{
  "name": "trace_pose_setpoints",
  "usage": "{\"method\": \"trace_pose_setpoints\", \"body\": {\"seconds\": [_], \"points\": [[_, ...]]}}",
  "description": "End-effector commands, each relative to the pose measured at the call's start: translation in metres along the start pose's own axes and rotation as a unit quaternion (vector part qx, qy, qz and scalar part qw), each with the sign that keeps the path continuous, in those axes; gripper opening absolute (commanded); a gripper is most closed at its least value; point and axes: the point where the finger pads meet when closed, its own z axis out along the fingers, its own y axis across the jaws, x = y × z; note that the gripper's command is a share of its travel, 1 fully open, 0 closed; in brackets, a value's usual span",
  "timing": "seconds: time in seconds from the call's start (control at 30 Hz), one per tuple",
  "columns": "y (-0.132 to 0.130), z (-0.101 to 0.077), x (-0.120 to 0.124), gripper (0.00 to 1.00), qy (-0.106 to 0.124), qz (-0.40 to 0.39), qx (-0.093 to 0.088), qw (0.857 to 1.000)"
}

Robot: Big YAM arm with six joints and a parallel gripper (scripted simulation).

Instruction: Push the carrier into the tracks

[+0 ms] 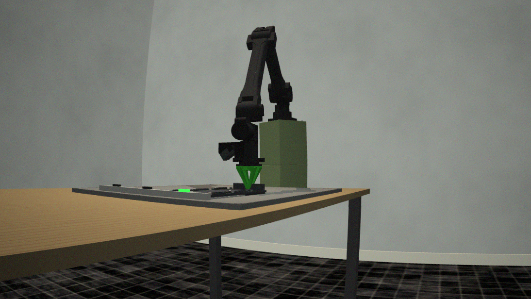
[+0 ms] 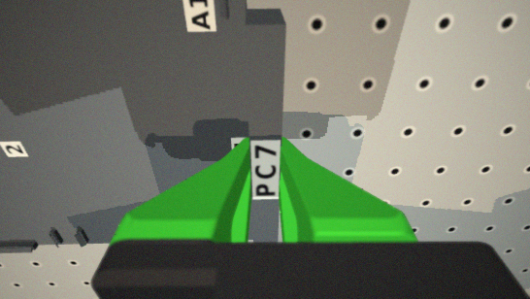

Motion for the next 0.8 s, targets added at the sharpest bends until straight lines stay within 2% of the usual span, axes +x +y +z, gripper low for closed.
{"method": "trace_pose_setpoints", "body": {"seconds": [0.0,0.03,0.13,0.37,0.77], "points": [[0.039,-0.006,-0.006,0.00,0.005,0.002,-0.030,1.000],[0.044,-0.007,-0.005,0.00,0.006,0.002,-0.037,0.999],[0.044,-0.007,-0.006,0.00,0.005,0.002,-0.032,0.999],[0.054,-0.007,-0.005,0.00,0.006,0.002,-0.038,0.999],[0.054,-0.007,-0.005,0.00,0.006,0.002,-0.038,0.999]]}}
